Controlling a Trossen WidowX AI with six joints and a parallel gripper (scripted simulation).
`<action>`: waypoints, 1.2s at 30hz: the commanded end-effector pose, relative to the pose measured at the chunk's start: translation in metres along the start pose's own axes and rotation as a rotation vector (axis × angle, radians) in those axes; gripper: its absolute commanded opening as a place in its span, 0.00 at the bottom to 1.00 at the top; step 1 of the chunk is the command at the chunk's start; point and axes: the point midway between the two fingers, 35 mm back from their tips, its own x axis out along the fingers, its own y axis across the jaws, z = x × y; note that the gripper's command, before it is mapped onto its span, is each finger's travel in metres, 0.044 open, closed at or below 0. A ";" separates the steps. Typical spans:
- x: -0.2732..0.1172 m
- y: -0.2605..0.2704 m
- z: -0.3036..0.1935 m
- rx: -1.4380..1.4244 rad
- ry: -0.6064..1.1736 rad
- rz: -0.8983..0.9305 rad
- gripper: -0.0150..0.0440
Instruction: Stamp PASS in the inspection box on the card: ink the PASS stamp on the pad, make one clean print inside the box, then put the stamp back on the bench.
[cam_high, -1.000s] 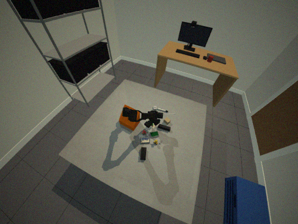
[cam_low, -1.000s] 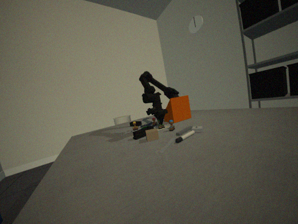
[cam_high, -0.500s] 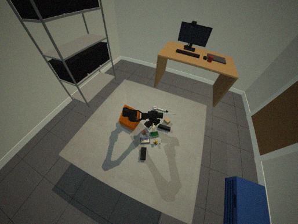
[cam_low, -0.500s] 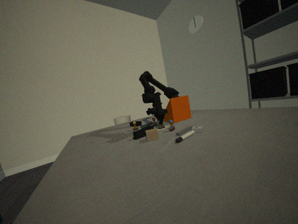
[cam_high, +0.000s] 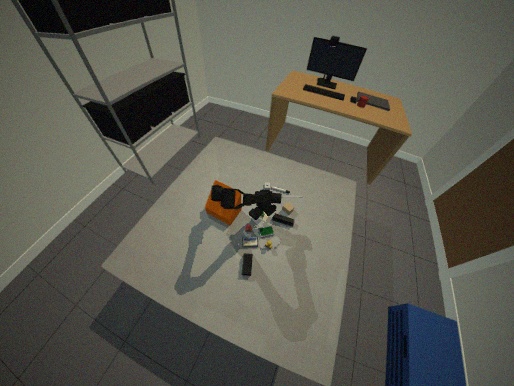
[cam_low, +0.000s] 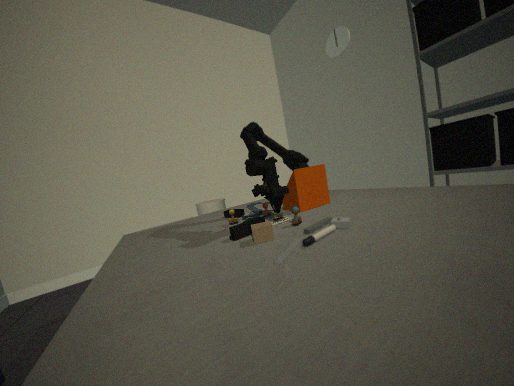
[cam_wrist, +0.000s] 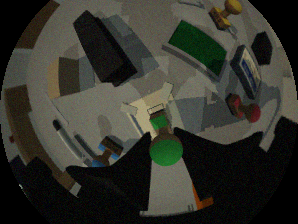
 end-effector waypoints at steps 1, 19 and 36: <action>-0.005 0.002 0.001 0.001 -0.002 0.003 0.25; -0.034 0.005 0.002 0.001 -0.002 0.006 0.25; -0.062 0.006 0.001 0.001 -0.002 0.006 0.25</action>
